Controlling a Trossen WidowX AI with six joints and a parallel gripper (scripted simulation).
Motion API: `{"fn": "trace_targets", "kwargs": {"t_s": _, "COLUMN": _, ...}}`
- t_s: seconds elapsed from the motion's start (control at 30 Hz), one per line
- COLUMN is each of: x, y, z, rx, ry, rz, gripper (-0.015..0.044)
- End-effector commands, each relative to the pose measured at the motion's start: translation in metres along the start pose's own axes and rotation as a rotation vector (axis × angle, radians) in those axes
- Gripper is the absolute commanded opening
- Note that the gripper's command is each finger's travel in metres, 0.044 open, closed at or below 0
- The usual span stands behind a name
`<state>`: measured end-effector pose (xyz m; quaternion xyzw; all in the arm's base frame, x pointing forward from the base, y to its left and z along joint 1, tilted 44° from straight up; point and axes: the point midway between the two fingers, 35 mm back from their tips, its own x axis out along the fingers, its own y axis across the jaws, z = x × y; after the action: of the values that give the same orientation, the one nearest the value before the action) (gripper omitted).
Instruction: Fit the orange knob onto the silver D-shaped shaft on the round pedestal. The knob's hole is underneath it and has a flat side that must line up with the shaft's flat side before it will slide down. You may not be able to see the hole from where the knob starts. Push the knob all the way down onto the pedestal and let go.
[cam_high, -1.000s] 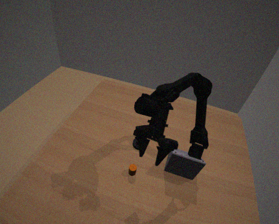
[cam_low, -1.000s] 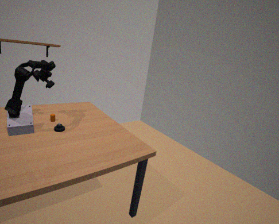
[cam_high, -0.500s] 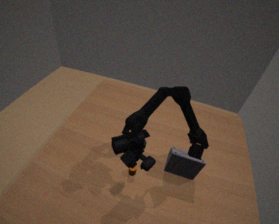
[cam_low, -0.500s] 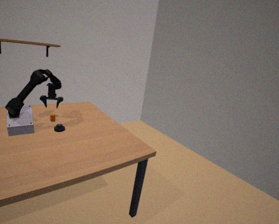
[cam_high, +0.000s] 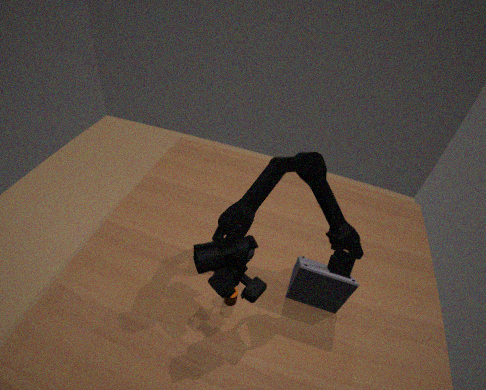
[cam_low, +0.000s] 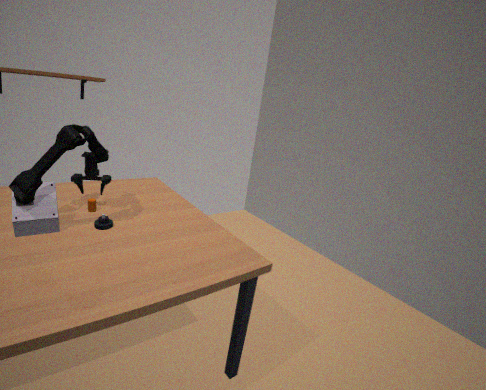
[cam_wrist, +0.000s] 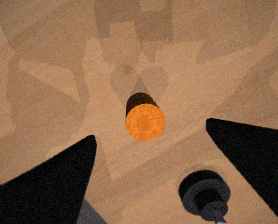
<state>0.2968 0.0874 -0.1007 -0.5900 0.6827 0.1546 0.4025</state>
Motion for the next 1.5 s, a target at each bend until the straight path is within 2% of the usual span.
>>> {"fn": "trace_targets", "kwargs": {"t_s": 0.0, "x": 0.013, "y": 0.002, "z": -0.003, "rx": -0.006, "ry": 0.01, "rz": 0.002, "gripper": 0.044}}
{"fn": "trace_targets", "kwargs": {"t_s": 1.47, "x": 0.078, "y": 0.002, "z": -0.006, "rx": -0.006, "ry": 0.014, "rz": 0.001, "gripper": 0.044}}
